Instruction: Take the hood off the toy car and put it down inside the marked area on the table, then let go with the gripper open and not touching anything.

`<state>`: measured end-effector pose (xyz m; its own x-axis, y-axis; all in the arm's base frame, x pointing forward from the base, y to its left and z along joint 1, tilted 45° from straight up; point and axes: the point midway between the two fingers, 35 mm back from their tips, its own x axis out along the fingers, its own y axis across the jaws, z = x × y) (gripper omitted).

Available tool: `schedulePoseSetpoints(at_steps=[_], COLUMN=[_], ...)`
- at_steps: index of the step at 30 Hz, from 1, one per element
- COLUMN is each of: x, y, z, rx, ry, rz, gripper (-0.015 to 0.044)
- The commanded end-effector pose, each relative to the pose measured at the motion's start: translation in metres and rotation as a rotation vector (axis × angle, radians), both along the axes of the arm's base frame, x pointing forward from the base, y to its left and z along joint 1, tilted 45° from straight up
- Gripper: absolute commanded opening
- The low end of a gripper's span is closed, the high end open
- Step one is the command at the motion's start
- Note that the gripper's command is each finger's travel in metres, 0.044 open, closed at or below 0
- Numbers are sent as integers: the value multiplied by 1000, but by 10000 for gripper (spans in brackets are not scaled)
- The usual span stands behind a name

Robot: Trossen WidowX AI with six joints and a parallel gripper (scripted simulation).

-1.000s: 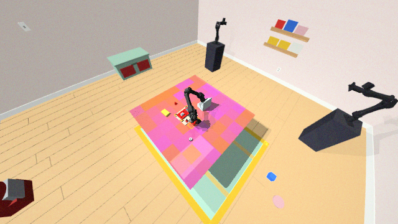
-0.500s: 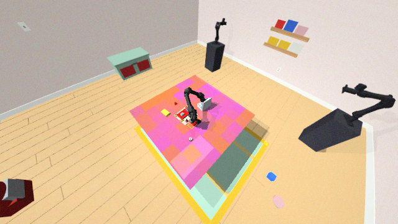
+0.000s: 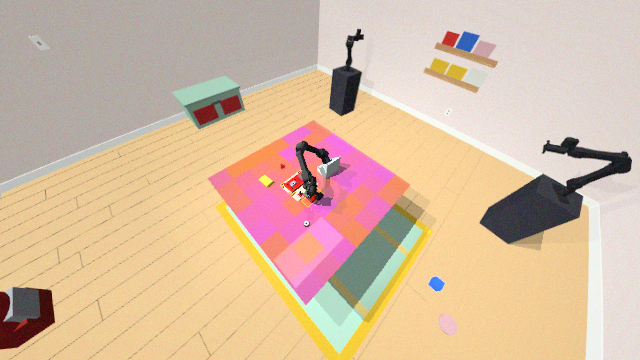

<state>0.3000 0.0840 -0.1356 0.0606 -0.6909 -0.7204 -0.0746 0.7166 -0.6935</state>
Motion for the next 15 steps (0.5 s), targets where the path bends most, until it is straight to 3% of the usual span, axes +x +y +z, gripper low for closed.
schedulePoseSetpoints(at_steps=[1,15], x=[-3,-2], y=[-4,-8], z=[-3,-7], rx=[-10,-10], ry=[12,12], rz=[6,6], gripper=[0,0])
